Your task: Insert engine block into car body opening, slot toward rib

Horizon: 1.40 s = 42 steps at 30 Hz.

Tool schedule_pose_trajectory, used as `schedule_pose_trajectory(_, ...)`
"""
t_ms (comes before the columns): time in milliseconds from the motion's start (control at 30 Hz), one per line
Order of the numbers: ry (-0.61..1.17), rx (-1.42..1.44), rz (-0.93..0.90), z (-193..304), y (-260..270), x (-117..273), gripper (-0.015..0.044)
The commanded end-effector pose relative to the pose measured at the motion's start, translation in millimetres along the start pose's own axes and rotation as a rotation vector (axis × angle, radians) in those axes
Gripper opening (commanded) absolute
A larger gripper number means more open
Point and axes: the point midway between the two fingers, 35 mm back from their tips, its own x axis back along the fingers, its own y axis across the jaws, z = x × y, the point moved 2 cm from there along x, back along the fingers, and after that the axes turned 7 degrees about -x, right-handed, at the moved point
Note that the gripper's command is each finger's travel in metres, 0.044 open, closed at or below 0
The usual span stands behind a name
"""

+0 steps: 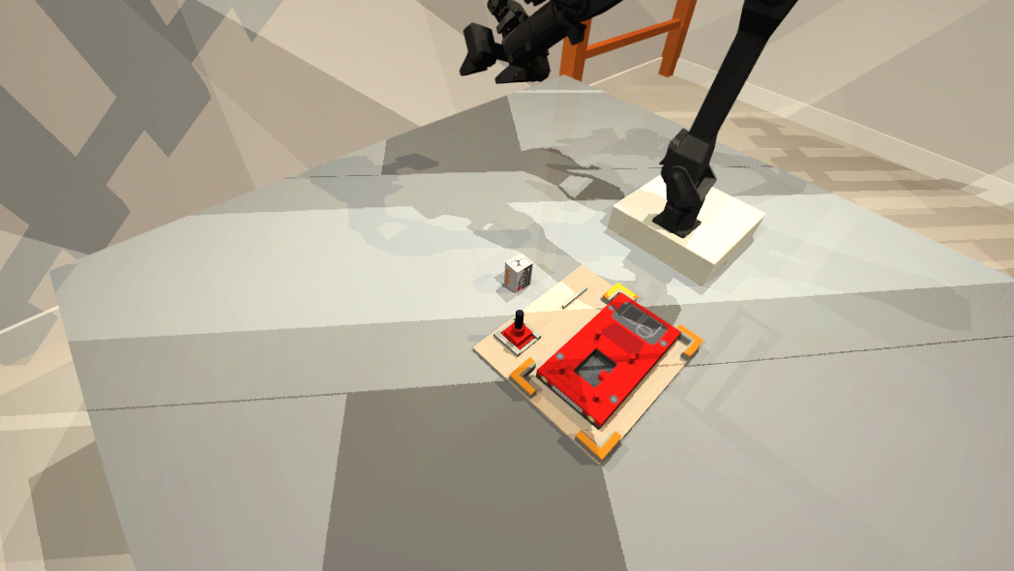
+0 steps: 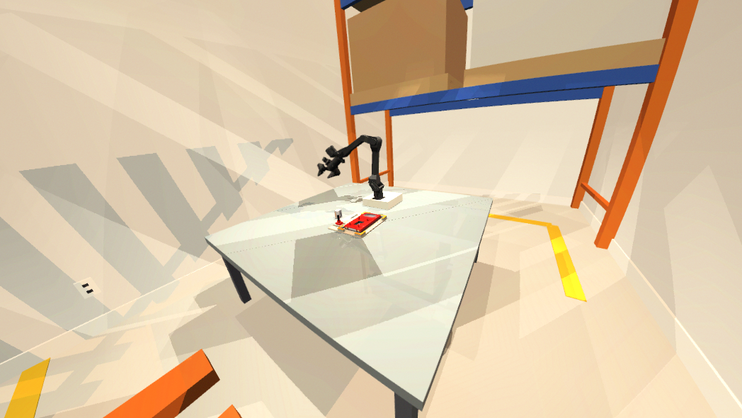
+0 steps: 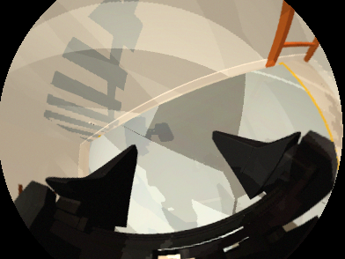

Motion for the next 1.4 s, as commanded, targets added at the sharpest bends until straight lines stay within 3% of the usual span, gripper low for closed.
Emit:
schedule_pose_trajectory(0, 0.124, -0.03, 0.004, 34.2, 24.5, -5.2, 0.044)
schedule_pose_trajectory(367, 0.466, -0.026, 0.082, 149.6, 89.6, 15.1, 0.044)
schedule_pose_trajectory(833, 0.754, 0.101, 0.405, 282.4, 116.9, 105.2, 0.044)
schedule_pose_trajectory(1100, 0.763, 0.123, 0.444, 293.5, 118.7, 116.0, 0.044)
schedule_pose_trajectory(1367, 0.763, 0.123, 0.444, 315.9, 103.4, 93.7, 0.044)
